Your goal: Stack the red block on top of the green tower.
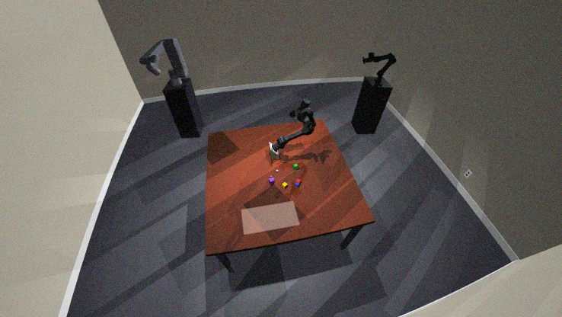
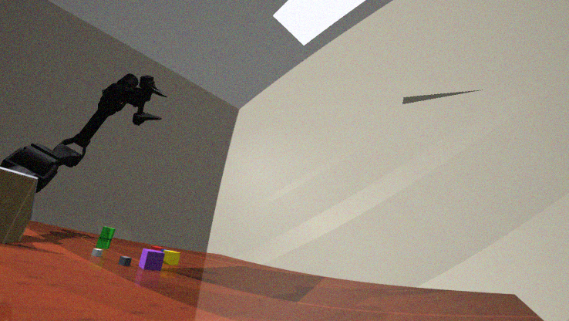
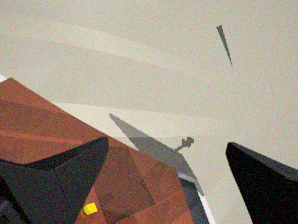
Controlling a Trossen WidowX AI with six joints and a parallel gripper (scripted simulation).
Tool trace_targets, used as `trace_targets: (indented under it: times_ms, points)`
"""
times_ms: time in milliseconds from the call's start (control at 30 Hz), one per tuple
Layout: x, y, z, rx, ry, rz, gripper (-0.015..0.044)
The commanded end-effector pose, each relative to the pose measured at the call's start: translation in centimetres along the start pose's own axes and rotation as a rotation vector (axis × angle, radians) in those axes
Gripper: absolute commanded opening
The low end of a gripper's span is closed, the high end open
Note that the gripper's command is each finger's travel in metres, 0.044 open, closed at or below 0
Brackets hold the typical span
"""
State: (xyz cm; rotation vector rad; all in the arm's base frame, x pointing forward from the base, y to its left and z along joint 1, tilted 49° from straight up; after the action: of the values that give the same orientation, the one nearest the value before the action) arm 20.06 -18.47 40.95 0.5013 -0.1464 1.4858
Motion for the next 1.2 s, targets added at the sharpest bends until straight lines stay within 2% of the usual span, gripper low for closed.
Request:
trace_targets:
  times_ms: [0, 567, 900, 1167]
  points:
    - [-0.1, -1.9, -0.8, 0.059, -0.095, 0.040, 0.0440]
    - [3.5, -13.0, -8.5, 0.527, -0.514, 0.212, 0.0440]
    - [7.6, -17.6, -15.4, 0.875, -0.736, 0.167, 0.0440]
    - [10.9, -19.4, -20.5, 1.099, -0.773, 0.114, 0.0440]
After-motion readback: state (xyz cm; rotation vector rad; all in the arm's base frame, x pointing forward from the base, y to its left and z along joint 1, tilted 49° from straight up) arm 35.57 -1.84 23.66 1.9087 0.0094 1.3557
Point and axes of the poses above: the point midway between the two fingers, 35 mm back from their tips, its own y axis back along the fingers, its own x axis across the jaws, z = x × y, the point moved 2 cm from there along y, back along the fingers, and after that the axes turned 15 degrees about -y, right-handed, at the moved point
